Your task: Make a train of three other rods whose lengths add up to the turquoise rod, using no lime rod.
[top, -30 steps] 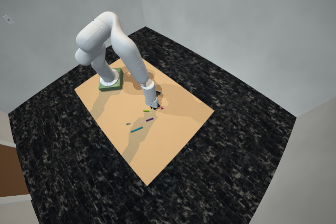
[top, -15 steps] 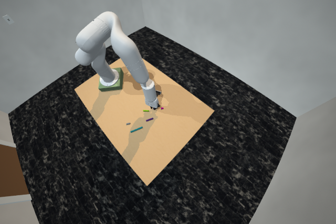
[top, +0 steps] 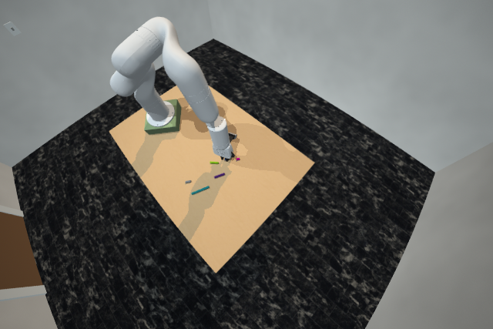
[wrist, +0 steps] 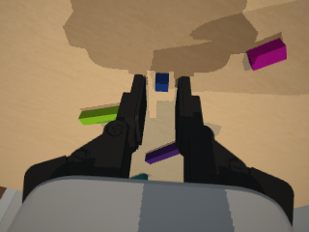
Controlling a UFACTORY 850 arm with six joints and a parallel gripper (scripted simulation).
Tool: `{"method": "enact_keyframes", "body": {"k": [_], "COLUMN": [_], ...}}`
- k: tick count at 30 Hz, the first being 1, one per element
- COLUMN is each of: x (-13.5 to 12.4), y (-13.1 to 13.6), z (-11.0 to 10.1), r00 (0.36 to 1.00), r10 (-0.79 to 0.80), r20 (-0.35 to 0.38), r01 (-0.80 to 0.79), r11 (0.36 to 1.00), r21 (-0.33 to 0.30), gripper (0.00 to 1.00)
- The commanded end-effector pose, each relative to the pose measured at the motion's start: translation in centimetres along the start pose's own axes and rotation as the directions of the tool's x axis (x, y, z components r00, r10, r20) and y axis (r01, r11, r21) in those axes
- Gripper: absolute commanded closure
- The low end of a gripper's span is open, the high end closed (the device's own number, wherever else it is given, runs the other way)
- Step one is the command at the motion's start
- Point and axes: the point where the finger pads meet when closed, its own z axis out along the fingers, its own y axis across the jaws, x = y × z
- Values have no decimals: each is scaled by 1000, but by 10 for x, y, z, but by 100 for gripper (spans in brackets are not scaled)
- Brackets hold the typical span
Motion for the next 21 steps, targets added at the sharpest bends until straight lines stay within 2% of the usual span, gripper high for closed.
{"method": "enact_keyframes", "body": {"k": [1,21], "x": [0,0], "y": [1,1], "z": [0,12], "r00": [1000,1000], "r10": [0,0], "r20": [0,0], "r01": [0,0], "r11": [1000,1000], "r21": [-2,-2], "gripper": [76,76]}}
